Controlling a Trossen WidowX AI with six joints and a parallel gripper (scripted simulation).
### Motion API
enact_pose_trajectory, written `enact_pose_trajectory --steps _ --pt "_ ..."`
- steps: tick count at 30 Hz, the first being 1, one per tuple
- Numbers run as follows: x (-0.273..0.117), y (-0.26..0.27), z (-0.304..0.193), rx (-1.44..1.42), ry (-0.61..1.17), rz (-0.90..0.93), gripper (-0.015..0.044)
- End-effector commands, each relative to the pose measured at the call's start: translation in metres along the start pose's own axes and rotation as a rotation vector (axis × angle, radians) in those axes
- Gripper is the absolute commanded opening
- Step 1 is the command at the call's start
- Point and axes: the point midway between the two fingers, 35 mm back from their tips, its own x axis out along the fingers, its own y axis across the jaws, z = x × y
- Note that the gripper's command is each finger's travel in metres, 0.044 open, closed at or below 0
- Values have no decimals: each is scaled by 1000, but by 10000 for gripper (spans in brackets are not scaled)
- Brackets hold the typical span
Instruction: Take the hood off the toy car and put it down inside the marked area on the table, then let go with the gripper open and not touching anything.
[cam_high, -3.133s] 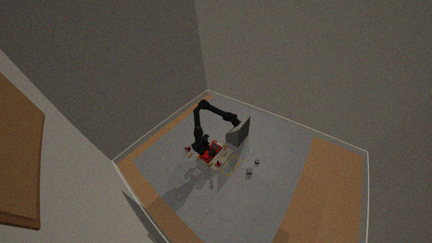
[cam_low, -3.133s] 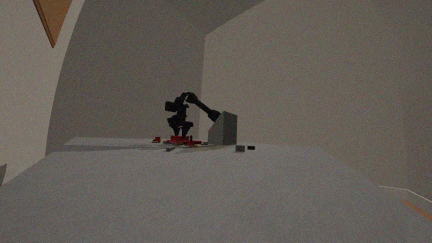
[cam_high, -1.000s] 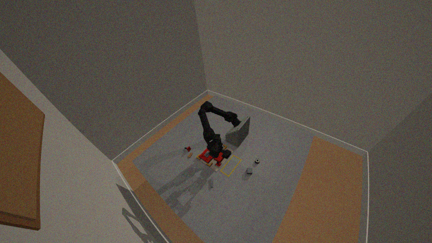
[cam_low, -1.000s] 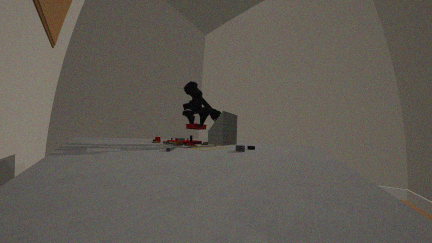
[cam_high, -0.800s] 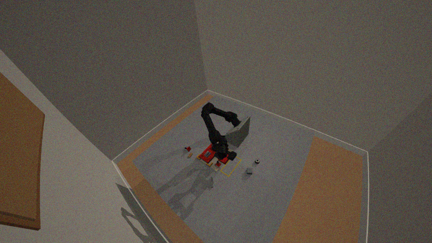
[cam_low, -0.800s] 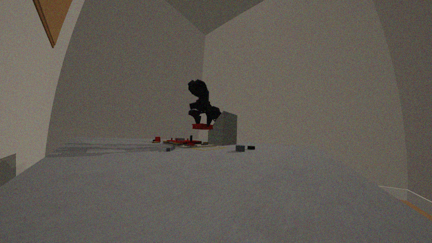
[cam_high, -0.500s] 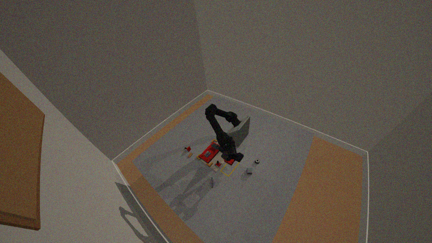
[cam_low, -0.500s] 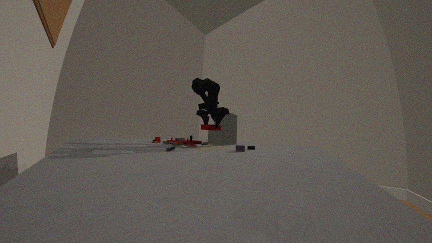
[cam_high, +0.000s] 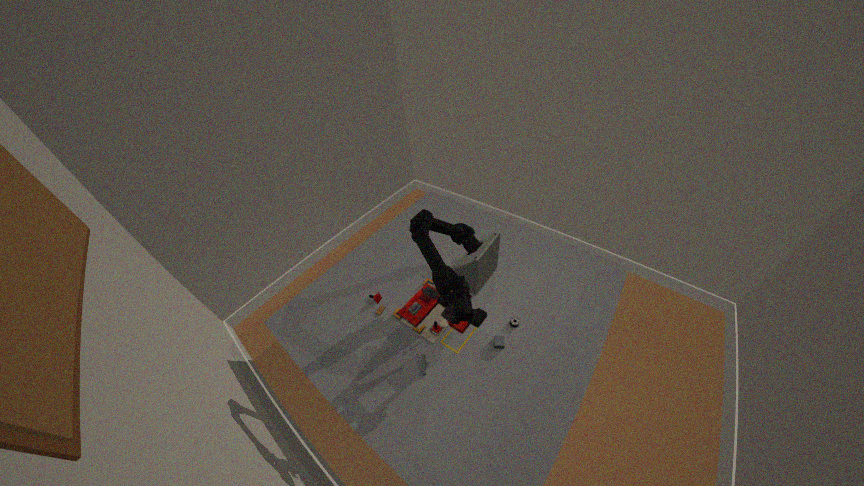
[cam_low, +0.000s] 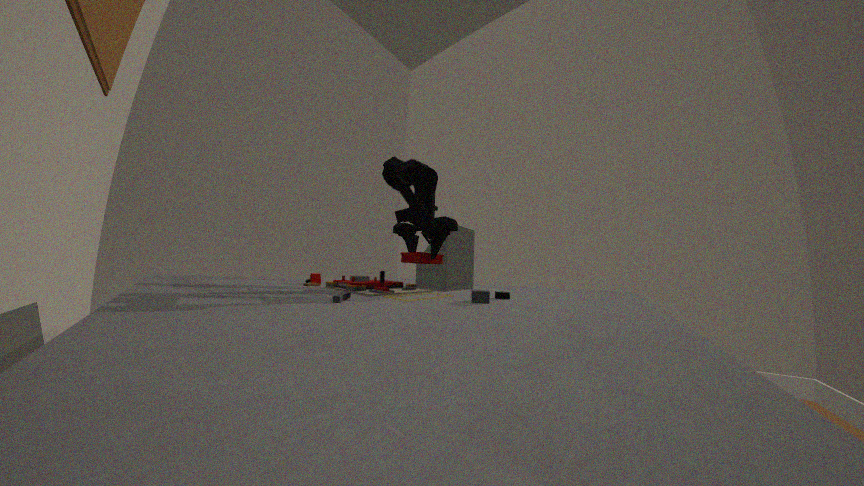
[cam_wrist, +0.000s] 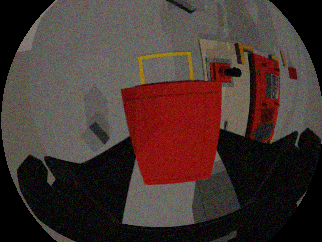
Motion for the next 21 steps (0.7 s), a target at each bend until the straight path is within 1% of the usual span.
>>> enact_pose_trajectory --steps 1,21 --pt "5 0 -1 -9 -1 -5 0" --pt "25 0 0 -9 -1 -5 0"
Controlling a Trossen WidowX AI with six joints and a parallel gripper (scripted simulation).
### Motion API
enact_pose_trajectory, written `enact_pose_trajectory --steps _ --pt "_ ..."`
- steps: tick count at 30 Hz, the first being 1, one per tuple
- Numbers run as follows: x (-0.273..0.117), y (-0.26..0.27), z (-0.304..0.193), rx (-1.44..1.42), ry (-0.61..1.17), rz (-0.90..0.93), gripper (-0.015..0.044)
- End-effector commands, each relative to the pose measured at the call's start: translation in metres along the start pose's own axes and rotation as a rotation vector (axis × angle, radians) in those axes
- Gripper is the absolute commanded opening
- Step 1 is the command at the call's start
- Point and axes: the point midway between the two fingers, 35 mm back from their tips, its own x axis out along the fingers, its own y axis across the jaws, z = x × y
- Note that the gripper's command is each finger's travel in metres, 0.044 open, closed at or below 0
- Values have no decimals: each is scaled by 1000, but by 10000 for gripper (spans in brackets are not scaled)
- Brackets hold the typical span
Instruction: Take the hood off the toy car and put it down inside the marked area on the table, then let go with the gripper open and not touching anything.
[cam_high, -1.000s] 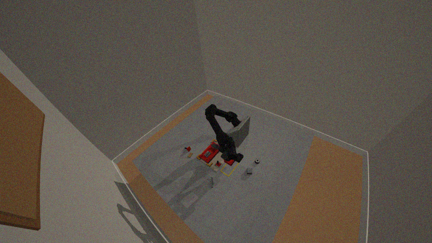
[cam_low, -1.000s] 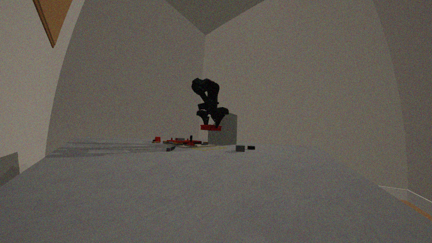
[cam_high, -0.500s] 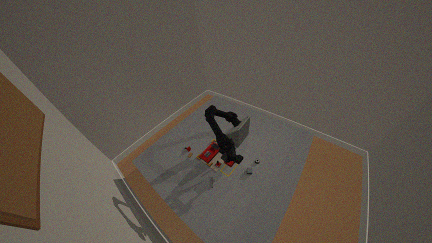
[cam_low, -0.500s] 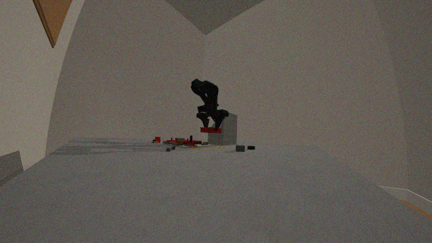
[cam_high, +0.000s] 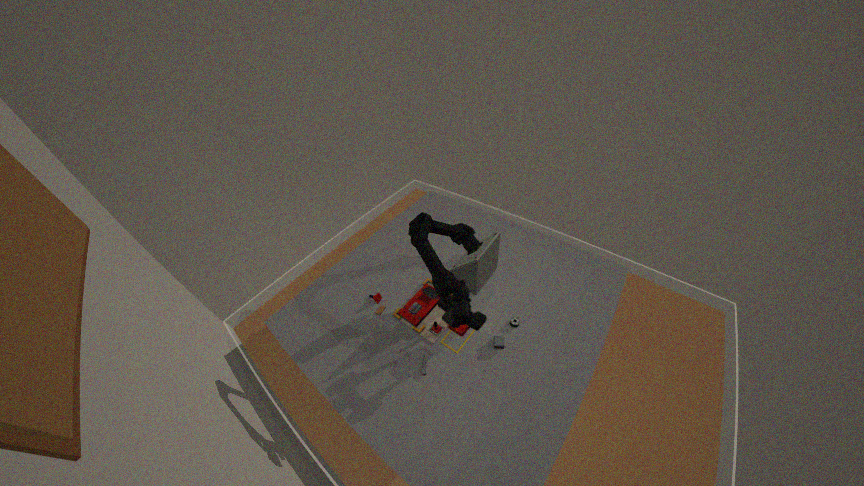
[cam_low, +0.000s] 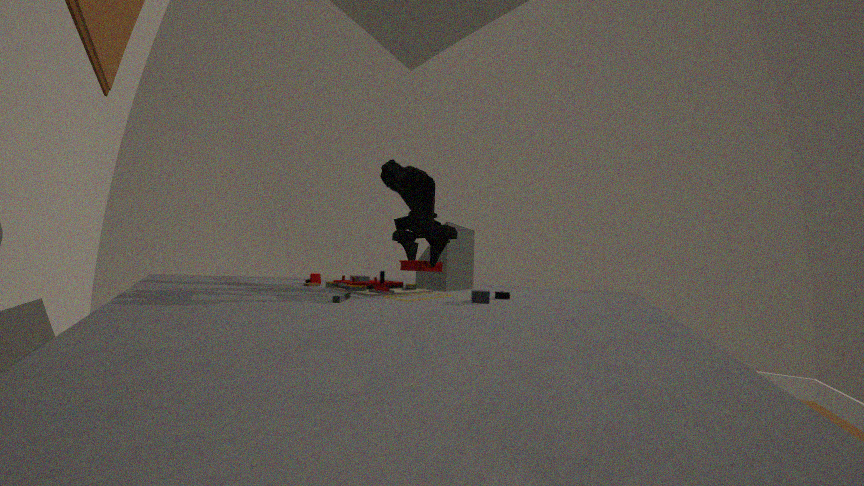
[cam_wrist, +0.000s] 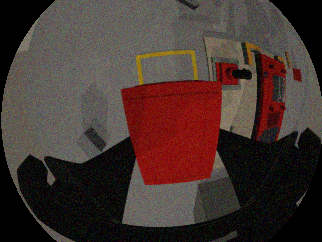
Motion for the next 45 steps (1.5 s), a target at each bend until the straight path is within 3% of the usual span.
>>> enact_pose_trajectory --steps 1,45 --pt "5 -1 -2 -11 1 -7 0" --pt "47 -3 -5 -11 1 -12 0"
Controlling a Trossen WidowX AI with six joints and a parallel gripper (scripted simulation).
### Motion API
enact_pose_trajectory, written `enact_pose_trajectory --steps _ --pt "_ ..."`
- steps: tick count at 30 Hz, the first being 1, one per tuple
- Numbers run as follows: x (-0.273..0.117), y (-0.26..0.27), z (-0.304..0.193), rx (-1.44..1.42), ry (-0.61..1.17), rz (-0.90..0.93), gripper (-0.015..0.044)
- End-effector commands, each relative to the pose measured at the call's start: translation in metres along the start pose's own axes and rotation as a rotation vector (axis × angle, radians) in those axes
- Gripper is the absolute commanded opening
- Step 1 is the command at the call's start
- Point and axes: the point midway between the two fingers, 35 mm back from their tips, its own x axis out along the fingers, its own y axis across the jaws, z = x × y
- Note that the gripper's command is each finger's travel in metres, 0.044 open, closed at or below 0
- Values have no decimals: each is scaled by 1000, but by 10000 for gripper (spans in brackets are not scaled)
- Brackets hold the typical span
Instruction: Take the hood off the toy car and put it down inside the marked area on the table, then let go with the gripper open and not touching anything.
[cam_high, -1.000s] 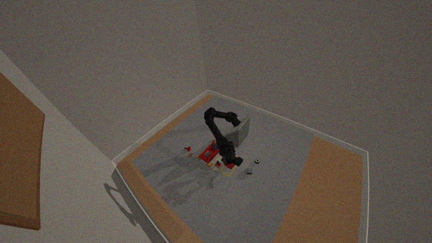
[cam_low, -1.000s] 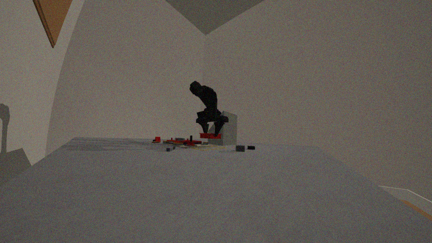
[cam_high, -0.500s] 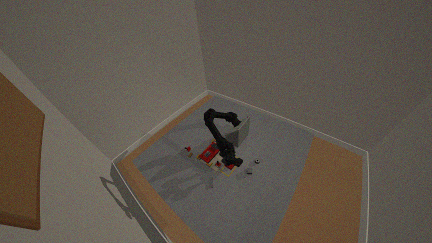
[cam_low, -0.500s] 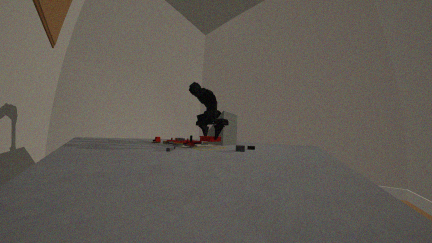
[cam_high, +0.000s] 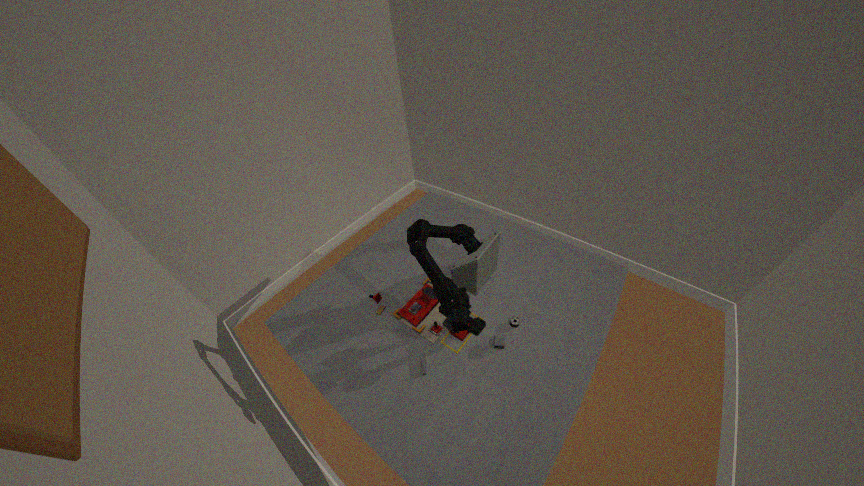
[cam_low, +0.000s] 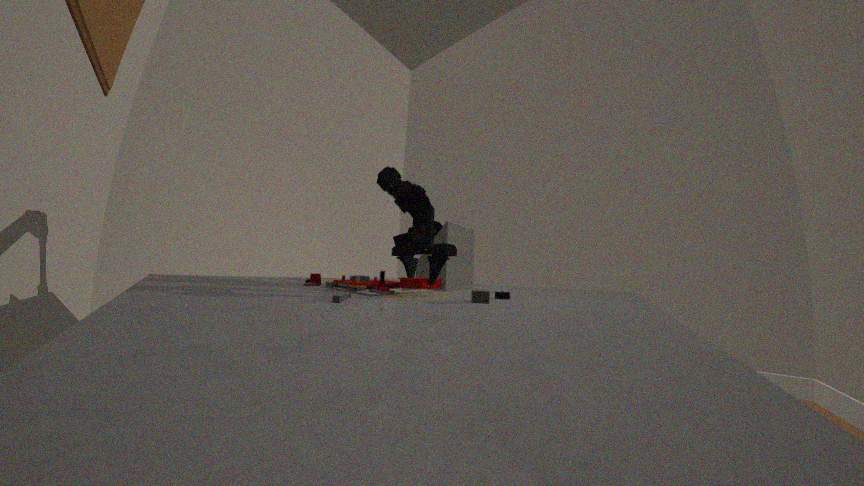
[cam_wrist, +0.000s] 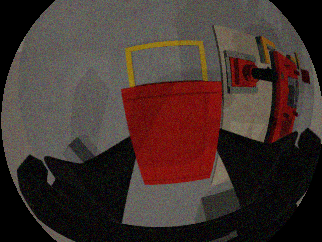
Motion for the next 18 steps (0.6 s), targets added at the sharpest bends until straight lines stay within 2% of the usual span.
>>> enact_pose_trajectory --steps 1,18 --pt "3 -1 -2 -11 1 -6 0" --pt "10 -1 -2 -11 1 -7 0"
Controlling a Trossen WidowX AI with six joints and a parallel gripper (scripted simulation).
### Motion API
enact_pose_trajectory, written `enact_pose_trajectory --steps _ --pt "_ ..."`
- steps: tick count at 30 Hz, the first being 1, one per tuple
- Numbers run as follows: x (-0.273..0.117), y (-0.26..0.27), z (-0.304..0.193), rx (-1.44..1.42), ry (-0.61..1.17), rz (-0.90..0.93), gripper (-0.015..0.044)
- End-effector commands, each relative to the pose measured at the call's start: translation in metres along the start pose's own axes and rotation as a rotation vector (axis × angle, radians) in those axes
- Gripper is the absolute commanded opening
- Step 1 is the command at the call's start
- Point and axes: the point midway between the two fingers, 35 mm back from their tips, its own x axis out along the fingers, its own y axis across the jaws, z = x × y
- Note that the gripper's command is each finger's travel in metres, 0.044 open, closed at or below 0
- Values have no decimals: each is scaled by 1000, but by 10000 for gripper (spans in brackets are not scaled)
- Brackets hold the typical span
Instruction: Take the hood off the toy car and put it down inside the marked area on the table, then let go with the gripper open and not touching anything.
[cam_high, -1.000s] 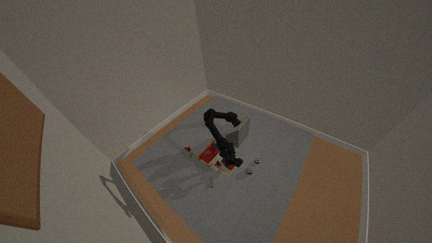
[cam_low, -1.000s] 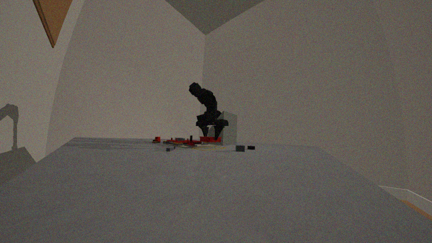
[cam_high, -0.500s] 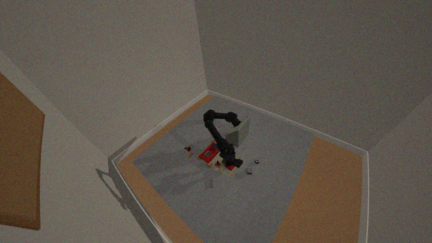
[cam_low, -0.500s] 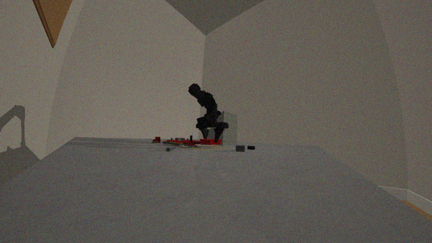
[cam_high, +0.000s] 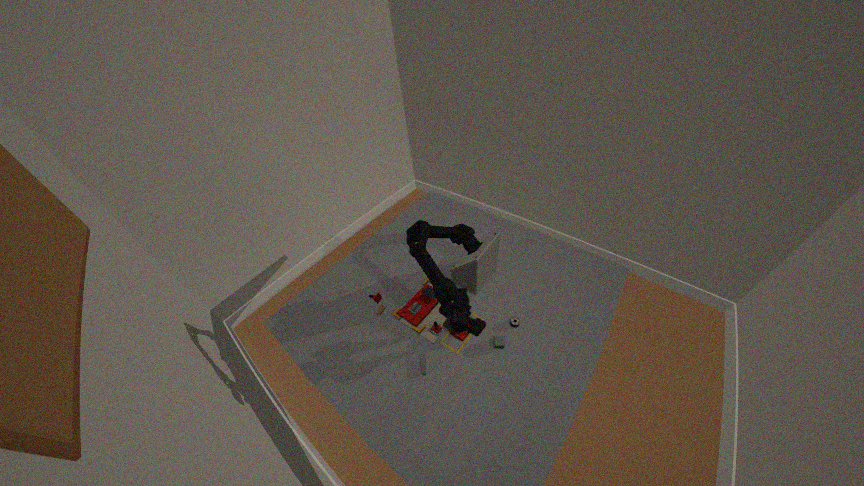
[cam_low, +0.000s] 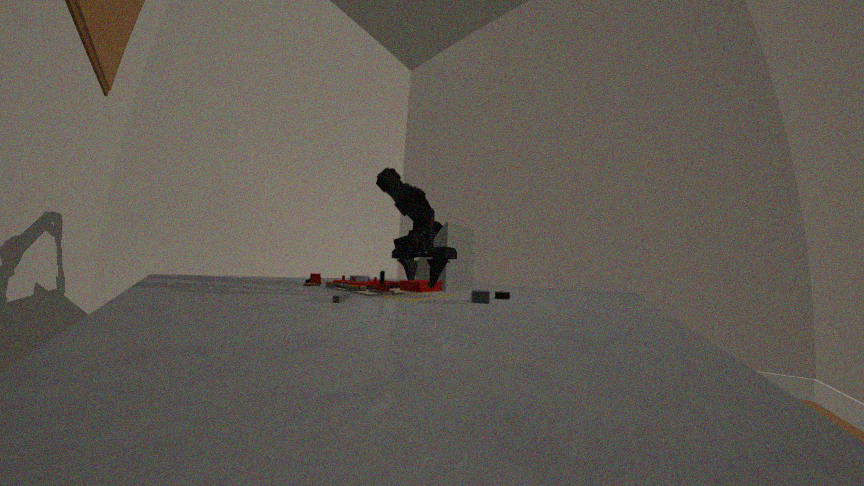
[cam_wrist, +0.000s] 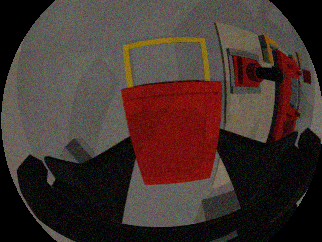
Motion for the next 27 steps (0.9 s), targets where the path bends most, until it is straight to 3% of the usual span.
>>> enact_pose_trajectory --steps 1,27 --pt "3 -1 -1 -8 -1 -5 0" --pt "15 -1 -1 -8 -1 -6 0"
